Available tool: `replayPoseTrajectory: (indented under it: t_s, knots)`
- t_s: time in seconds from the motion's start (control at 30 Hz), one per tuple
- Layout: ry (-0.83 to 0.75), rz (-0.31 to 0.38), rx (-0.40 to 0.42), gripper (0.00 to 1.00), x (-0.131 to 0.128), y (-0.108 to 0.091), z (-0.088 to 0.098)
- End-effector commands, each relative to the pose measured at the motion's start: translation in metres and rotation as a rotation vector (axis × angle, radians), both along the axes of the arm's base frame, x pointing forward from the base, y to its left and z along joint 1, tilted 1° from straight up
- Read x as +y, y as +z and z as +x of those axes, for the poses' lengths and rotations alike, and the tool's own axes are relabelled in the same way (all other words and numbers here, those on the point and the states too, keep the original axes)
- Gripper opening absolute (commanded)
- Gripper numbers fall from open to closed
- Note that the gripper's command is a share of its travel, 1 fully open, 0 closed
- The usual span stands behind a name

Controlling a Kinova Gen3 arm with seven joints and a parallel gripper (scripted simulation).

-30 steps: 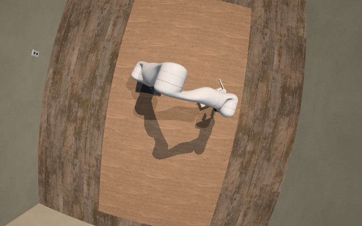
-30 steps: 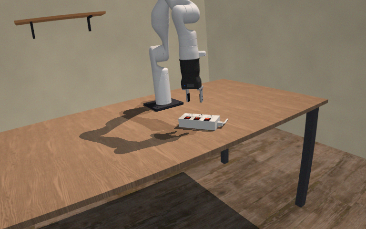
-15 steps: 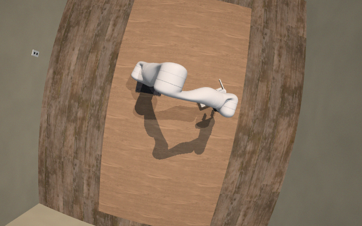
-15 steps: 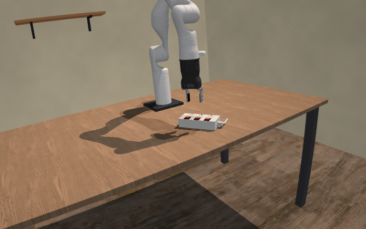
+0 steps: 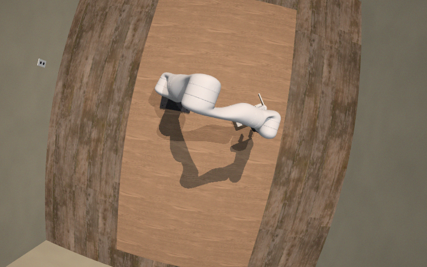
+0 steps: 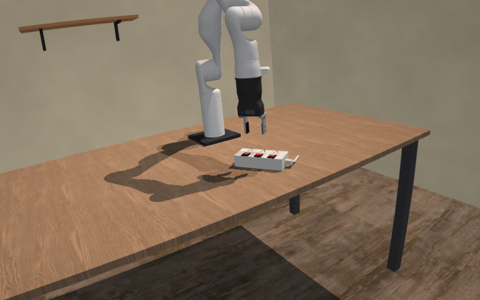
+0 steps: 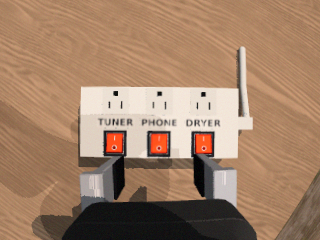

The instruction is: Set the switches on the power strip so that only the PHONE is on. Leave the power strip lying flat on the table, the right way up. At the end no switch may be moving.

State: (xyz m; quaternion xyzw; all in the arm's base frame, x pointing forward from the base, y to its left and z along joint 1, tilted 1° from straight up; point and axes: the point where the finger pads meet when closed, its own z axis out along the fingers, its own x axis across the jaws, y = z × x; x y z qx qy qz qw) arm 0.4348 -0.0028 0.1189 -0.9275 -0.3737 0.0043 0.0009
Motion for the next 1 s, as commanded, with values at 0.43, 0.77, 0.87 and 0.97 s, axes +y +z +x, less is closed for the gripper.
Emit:
replayPoseTrajectory:
  t_s: [0.43, 0.77, 0.87, 0.97]
  knots:
    - [0.0, 0.0, -0.002, 1.0, 0.0, 0.0008, 0.0005]
    - [-0.004, 0.0, -0.002, 1.0, 0.0004, 0.001, 0.0003]
    - [-0.027, -0.001, -0.001, 1.0, 0.0026, 0.0027, -0.0009]
    - [-0.078, -0.003, 0.0, 1.0, 0.0075, 0.0063, -0.0036]
